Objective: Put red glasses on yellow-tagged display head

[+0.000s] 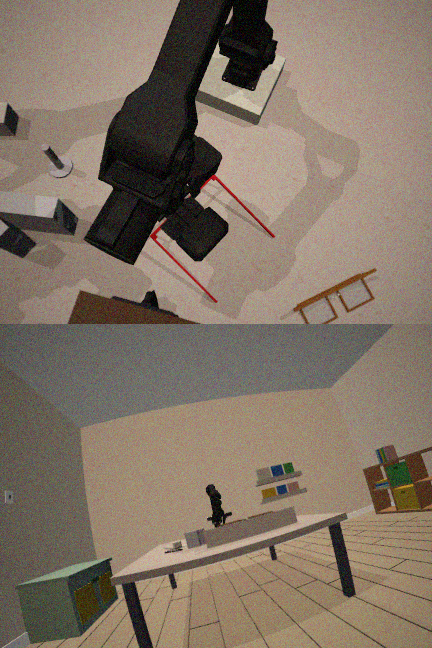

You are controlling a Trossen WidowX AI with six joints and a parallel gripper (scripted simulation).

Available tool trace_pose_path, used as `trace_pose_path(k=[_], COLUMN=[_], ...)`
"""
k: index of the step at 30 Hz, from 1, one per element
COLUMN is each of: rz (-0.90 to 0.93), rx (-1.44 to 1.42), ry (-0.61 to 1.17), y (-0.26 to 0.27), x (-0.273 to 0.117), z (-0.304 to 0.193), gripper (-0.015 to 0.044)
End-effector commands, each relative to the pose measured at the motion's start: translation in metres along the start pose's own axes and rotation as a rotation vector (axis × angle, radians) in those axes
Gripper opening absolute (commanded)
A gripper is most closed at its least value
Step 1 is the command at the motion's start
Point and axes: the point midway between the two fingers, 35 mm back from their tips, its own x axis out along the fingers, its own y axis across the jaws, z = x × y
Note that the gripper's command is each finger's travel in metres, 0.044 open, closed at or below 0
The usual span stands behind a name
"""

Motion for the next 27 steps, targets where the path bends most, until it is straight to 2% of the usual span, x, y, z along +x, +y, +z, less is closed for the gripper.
trace_pose_path(k=[1, 27], rz=[-0.001, -0.001], rx=[0.003, 0.003], ry=[-0.003, -0.003], y=[0.000, -0.001], x=[0.000, 0.038], z=[0.000, -0.001], gripper=[0.0140, 0.0140])
